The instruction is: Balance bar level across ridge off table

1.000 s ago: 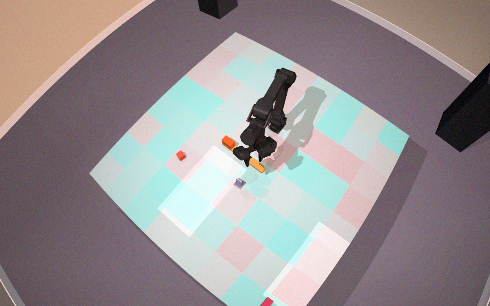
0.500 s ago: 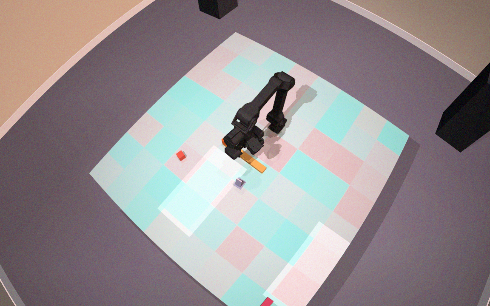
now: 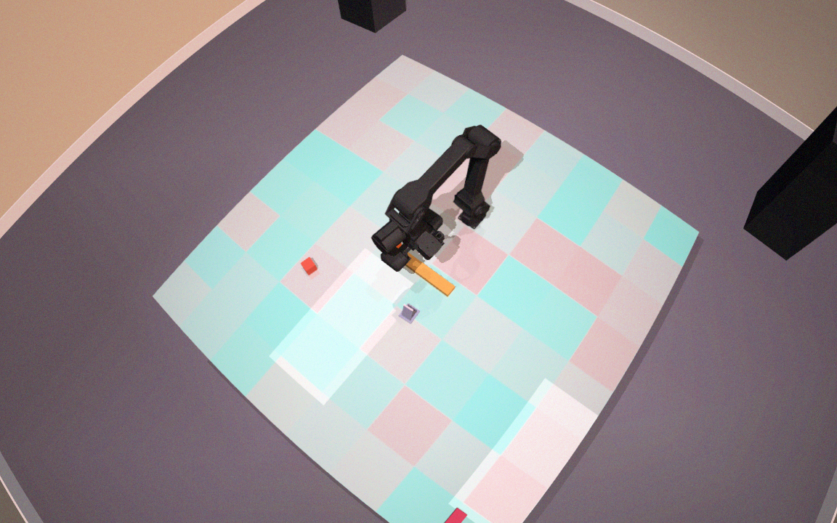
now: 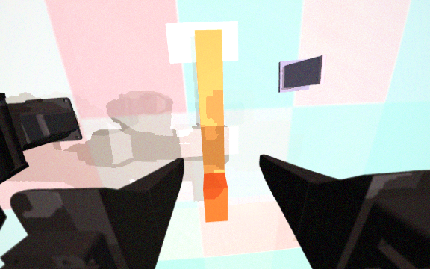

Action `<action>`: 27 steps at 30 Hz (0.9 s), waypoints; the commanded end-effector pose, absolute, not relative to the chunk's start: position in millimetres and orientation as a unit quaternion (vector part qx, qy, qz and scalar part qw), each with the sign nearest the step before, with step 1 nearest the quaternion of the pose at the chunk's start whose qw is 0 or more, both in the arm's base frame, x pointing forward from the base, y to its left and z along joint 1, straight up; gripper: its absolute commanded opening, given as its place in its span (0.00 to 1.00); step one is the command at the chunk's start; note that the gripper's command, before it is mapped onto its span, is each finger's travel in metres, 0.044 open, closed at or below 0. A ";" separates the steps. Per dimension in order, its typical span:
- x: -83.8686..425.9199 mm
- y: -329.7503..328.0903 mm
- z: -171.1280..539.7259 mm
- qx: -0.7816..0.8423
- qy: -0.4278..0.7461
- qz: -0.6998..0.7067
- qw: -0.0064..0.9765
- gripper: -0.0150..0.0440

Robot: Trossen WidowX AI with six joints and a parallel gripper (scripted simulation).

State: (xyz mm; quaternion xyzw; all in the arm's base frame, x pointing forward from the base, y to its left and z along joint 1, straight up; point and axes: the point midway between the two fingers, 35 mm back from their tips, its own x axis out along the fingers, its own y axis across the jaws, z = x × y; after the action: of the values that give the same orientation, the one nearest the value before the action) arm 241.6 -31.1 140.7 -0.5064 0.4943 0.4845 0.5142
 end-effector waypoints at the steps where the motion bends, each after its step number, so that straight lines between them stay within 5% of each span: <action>1: 241.3 -31.8 118.1 -0.504 0.497 0.489 0.509 0.79; 27: 239.7 -31.6 50.5 -0.504 0.497 0.489 0.509 0.79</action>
State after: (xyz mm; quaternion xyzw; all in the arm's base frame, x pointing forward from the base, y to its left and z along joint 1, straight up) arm 240.7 -31.2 55.6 -0.5036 0.4968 0.4880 0.5113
